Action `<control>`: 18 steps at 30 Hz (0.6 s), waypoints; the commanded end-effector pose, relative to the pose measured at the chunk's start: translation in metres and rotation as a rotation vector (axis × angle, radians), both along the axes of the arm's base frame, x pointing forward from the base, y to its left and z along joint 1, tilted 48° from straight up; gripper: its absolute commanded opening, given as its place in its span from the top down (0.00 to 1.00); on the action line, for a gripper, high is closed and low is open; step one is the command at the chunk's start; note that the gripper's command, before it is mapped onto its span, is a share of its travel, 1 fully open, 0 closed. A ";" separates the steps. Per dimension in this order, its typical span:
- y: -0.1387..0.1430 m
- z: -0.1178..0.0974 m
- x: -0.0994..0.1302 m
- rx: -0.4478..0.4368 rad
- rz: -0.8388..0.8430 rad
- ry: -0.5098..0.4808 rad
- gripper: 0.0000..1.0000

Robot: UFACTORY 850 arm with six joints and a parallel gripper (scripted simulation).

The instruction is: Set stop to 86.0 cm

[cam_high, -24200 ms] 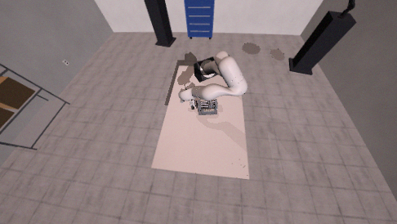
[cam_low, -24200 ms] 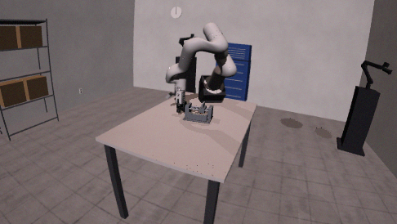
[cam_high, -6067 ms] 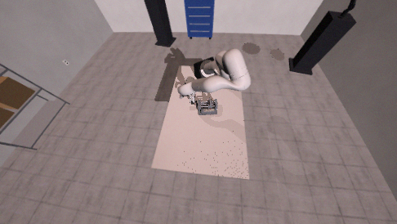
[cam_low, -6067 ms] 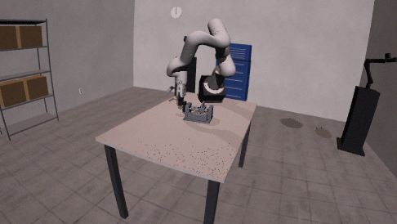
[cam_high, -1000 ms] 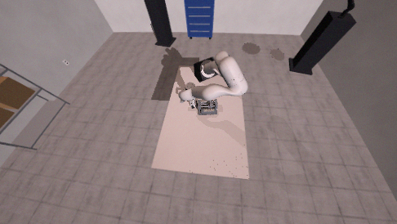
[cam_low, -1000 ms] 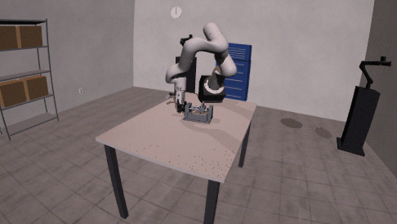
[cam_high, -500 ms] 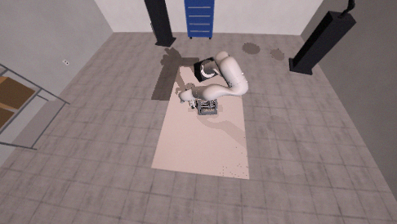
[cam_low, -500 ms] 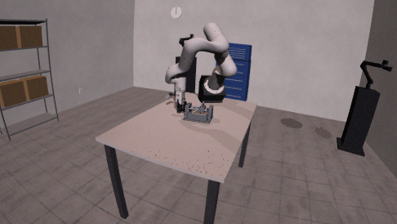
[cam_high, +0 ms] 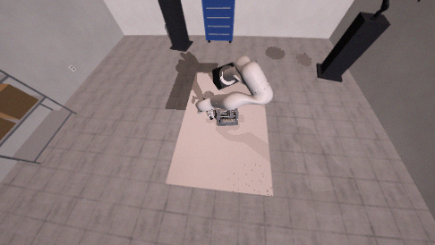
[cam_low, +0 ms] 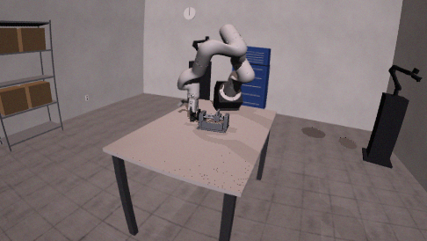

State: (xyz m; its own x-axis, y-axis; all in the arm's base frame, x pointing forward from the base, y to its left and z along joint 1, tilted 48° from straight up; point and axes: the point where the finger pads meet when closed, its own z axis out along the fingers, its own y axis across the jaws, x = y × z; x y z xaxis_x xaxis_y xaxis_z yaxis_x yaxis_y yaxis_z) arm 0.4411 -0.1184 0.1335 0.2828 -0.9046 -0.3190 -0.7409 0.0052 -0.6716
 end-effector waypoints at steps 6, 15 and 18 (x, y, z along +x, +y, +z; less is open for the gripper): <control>-0.002 0.006 0.003 -0.001 -0.001 0.000 0.94; -0.003 0.012 0.004 -0.001 -0.001 0.000 0.94; -0.004 0.015 0.005 -0.001 -0.001 0.000 0.94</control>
State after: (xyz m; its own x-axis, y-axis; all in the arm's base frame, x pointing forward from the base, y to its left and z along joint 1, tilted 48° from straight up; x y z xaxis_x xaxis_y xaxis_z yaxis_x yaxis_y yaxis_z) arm 0.4454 -0.1210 0.1446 0.2829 -0.9045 -0.3190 -0.7405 0.0054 -0.6720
